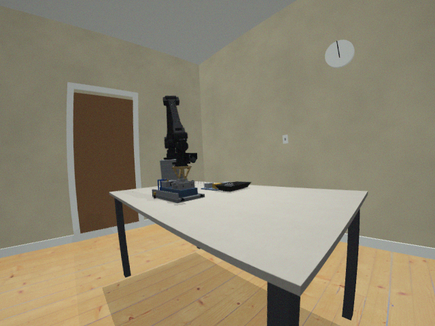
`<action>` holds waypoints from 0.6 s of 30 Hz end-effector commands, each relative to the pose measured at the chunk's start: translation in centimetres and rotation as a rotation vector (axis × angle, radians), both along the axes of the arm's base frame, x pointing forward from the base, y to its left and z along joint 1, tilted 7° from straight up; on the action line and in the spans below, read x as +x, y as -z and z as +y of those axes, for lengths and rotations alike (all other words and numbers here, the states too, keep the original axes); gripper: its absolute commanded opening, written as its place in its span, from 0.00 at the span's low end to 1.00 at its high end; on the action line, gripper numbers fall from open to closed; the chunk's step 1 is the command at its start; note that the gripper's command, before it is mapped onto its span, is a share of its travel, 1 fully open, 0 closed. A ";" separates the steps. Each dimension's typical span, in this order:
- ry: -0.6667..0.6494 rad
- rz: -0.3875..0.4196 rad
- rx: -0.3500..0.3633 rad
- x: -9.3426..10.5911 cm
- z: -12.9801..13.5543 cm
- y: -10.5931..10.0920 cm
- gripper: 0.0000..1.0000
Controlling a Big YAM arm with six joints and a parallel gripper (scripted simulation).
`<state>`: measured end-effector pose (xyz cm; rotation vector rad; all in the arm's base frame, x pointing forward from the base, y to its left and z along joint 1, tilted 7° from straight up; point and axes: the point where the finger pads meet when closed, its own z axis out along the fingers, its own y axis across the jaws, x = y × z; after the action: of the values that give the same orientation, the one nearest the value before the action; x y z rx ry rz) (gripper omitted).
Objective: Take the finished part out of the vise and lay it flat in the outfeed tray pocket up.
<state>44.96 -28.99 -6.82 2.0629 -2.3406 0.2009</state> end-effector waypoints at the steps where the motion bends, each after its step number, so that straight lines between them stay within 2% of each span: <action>1: -0.004 0.001 0.005 -0.3 -0.2 0.5 0.64; 5: -0.004 -0.007 0.000 -0.1 -0.3 0.2 0.64; 11: -0.004 0.003 0.006 -0.3 -0.2 0.9 0.64; 12: -0.004 -0.017 -0.006 0.1 -0.4 -0.4 0.64; 18: -0.004 -0.005 0.001 -0.2 -0.3 0.6 0.64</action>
<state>44.89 -28.98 -7.38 2.0626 -2.3400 0.1964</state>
